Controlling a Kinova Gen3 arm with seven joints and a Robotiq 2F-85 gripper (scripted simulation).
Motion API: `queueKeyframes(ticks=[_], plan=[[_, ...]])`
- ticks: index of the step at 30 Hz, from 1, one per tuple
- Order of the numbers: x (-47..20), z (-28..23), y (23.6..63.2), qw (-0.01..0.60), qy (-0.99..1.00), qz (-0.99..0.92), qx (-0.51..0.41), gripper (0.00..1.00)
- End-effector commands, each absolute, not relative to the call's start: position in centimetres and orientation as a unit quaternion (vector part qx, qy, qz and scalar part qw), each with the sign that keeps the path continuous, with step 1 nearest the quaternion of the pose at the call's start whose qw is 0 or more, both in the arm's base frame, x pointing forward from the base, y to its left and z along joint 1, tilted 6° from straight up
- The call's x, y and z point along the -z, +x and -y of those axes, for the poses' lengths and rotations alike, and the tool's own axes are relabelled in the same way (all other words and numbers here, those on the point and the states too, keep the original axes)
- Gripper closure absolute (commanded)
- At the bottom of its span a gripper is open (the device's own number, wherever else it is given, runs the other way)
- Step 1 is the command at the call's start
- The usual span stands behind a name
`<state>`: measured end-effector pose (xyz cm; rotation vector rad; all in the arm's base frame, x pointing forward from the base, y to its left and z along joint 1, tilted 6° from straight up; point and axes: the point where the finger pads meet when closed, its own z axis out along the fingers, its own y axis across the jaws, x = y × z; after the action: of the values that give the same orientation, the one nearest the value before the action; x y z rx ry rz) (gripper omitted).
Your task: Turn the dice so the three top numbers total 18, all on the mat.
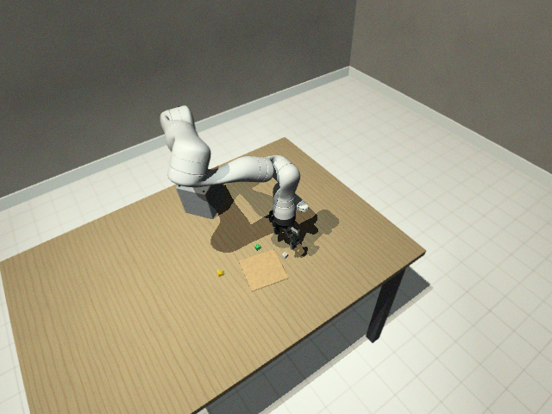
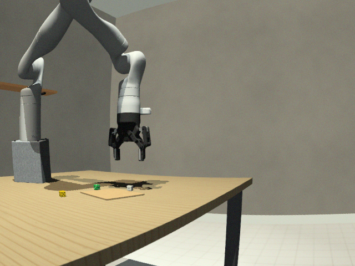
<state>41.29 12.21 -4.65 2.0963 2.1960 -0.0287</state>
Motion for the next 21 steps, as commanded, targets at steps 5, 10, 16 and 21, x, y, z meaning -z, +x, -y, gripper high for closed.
queueKeyframes(ticks=[5, 10, 16, 21], plan=[[5.07, -12.30, 41.23, 0.050, 0.654, -0.755, 0.012, 0.00], [5.25, -12.31, 41.24, 0.050, 0.633, -0.773, 0.013, 0.00], [5.32, -12.32, 41.24, 0.050, 0.625, -0.779, 0.013, 0.00], [5.33, -12.32, 41.24, 0.050, 0.624, -0.780, 0.014, 0.00]])
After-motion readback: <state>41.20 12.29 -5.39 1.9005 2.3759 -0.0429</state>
